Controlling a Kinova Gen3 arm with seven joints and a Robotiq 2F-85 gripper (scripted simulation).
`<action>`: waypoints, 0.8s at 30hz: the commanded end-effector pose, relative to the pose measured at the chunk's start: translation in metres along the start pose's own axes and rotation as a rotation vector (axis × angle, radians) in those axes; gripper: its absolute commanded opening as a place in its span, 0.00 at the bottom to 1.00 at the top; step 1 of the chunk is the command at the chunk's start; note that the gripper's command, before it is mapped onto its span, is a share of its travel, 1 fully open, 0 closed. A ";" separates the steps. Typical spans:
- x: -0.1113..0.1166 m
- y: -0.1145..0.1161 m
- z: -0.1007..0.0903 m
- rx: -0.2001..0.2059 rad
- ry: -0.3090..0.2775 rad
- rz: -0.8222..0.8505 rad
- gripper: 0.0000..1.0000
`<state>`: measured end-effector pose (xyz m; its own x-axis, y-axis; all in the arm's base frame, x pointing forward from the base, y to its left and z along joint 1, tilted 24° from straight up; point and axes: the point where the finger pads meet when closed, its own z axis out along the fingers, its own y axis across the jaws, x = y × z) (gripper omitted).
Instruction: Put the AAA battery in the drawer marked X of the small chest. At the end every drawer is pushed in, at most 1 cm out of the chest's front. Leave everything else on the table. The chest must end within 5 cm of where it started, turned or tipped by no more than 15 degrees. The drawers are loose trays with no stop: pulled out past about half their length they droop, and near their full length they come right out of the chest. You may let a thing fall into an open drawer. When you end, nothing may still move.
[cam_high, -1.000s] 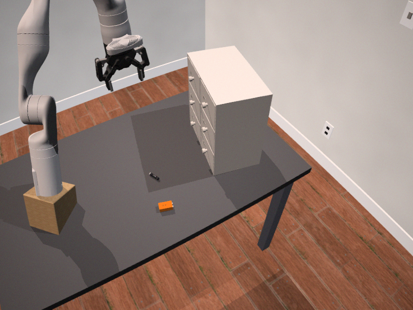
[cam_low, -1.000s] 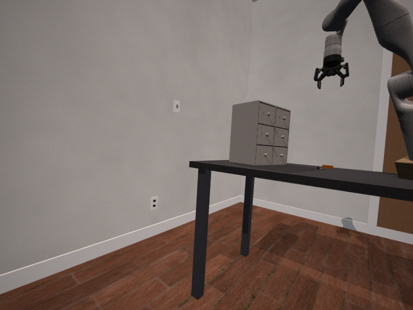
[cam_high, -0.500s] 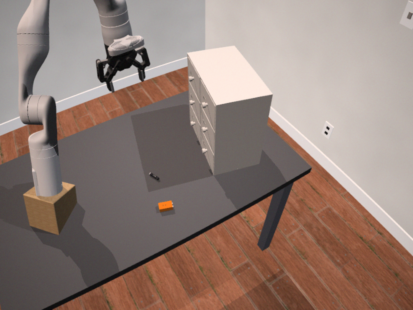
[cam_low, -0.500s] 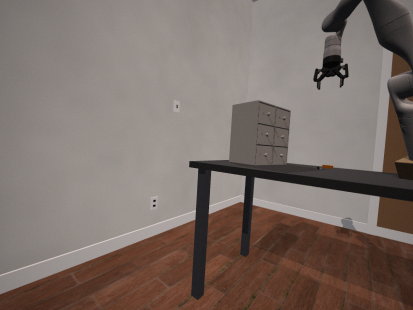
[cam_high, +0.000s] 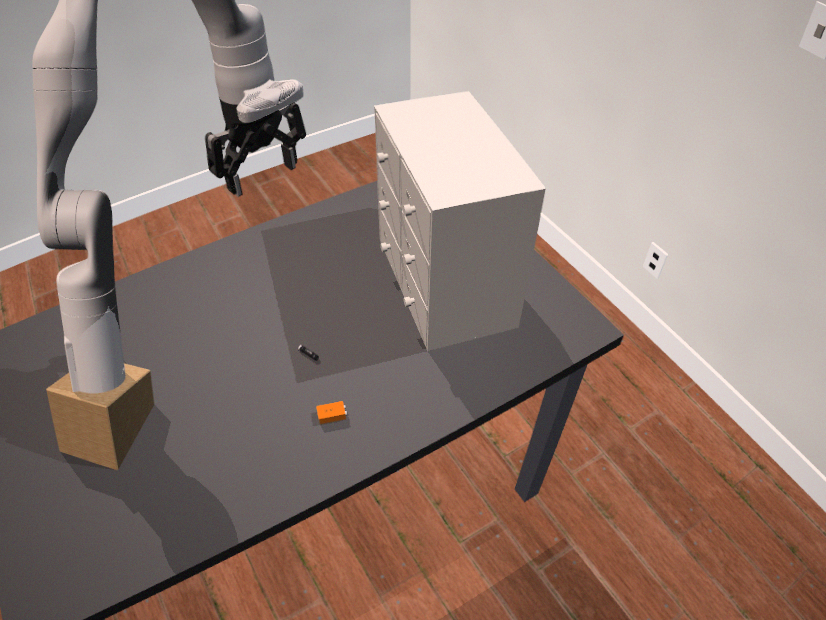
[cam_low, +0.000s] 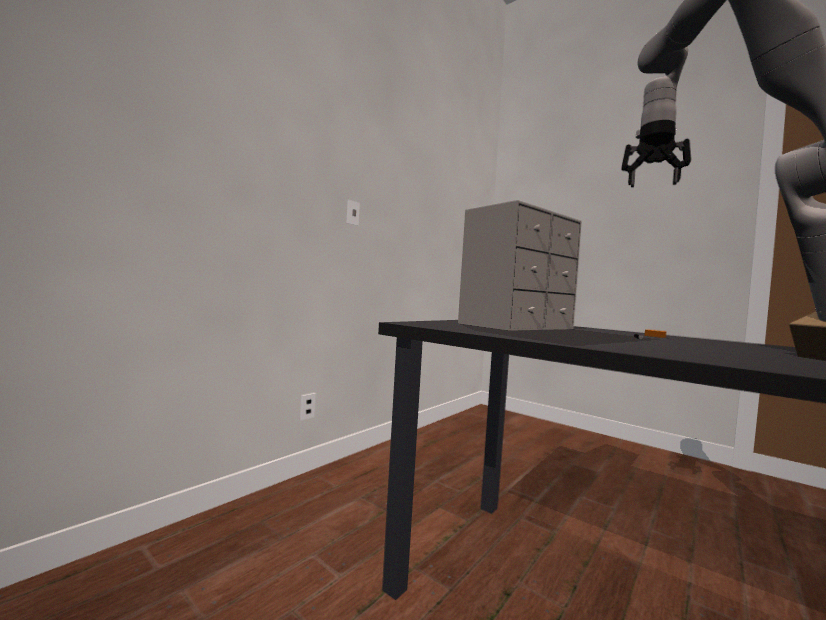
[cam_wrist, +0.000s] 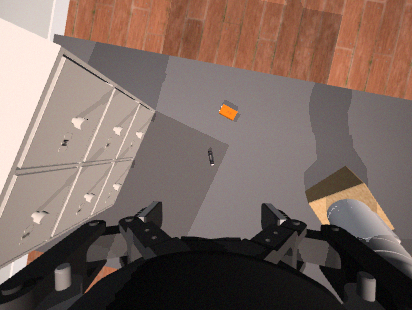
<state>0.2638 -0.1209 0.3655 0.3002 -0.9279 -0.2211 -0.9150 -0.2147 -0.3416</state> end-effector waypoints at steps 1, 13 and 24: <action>-0.002 -0.003 0.008 0.001 -0.009 -0.046 1.00; 0.000 -0.022 0.043 0.002 -0.009 -0.310 1.00; 0.002 -0.045 0.089 0.003 -0.009 -0.653 1.00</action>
<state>0.3236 -0.0959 0.3064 0.7610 -0.6478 0.0359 -0.5869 -0.7110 -0.3873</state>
